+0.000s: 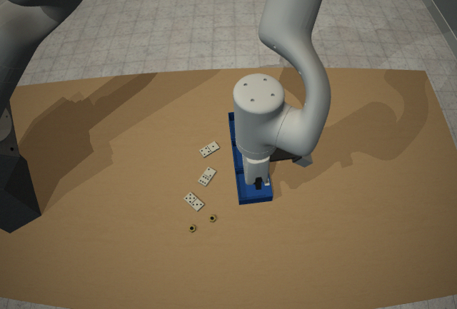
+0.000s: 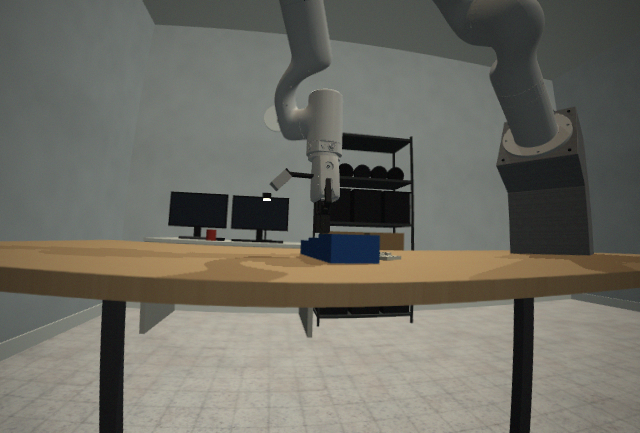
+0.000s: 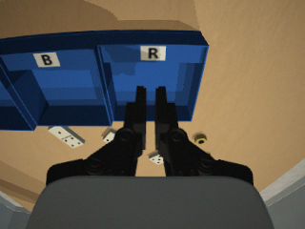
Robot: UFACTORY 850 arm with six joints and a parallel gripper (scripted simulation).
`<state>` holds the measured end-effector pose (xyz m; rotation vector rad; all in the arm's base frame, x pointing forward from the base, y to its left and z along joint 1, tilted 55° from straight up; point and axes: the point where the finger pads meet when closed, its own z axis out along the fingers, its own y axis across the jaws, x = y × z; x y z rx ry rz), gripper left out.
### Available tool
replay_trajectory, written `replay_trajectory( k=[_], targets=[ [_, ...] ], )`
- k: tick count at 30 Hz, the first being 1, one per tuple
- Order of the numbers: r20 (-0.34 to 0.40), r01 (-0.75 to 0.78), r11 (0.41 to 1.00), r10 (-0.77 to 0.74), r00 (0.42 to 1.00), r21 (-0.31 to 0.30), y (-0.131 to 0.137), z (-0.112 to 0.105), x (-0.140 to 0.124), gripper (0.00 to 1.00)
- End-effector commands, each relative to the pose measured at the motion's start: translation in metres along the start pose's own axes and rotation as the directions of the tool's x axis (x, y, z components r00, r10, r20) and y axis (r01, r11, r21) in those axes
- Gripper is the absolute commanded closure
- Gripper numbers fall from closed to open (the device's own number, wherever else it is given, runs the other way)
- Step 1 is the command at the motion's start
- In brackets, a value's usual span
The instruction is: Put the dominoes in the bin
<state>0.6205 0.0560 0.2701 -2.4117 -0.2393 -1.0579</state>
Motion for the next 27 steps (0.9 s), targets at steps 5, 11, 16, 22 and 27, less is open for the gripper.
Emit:
replay_trajectory(
  k=[5,11,16,22,27],
  targets=[
    [0.0,0.0,1.0,0.0,1.0,0.0,0.0,-0.025,0.0,0.93],
    [0.0,0.0,1.0,0.0,1.0,0.0,-0.005,-0.025,0.0,0.93],
    [0.0,0.0,1.0,0.0,1.0,0.0,-0.02,-0.025,-0.001,0.93],
    [0.0,0.0,1.0,0.0,1.0,0.0,-0.05,-0.025,-0.003,0.93],
    [0.0,0.0,1.0,0.0,1.0,0.0,-0.075,-0.025,-0.005,0.93]
  ],
)
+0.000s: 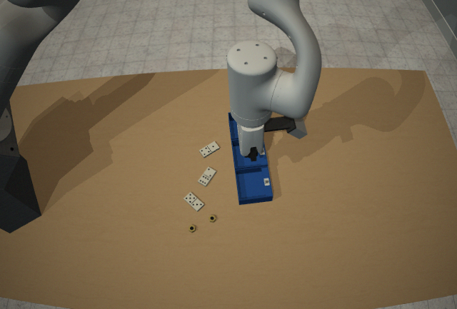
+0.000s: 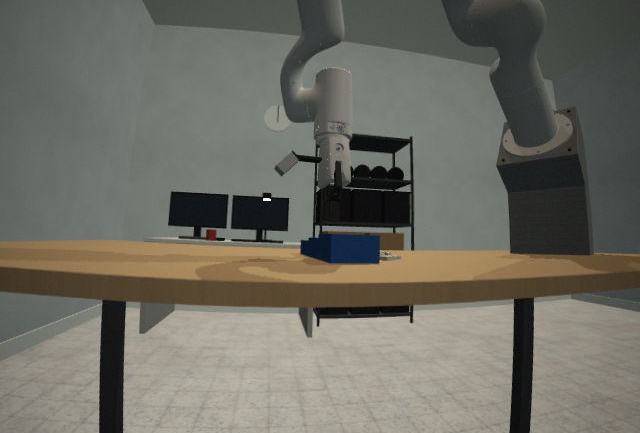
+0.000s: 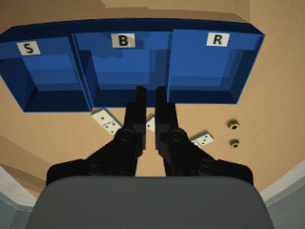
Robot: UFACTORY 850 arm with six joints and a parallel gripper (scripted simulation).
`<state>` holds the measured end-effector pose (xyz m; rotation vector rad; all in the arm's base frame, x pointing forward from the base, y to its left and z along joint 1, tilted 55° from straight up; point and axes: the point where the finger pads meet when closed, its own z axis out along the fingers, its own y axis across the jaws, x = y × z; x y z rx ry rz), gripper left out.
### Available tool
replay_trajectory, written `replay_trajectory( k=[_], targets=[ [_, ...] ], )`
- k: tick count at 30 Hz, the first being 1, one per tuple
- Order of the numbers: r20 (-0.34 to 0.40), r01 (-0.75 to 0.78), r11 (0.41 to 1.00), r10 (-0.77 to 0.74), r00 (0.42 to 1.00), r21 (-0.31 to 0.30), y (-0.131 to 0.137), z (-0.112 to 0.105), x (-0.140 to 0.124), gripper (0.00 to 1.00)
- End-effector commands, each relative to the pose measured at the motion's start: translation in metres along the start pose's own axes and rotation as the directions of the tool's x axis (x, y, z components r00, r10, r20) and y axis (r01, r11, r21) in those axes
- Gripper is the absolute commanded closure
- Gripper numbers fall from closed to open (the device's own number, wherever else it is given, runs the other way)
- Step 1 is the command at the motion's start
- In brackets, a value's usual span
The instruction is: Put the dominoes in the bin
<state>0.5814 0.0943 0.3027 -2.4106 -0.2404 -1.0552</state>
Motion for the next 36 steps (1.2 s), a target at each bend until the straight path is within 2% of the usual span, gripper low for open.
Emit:
replay_trajectory(
  k=[1,7,31,36],
  targets=[
    [-0.002,0.0,1.0,0.0,1.0,-0.002,-0.021,0.0,-0.001,0.93],
    [-0.002,0.0,1.0,0.0,1.0,-0.002,-0.025,0.0,-0.001,0.93],
    [-0.002,0.0,1.0,0.0,1.0,-0.002,-0.025,0.058,-0.001,0.93],
    [-0.002,0.0,1.0,0.0,1.0,-0.002,-0.025,0.059,-0.001,0.93]
  ],
)
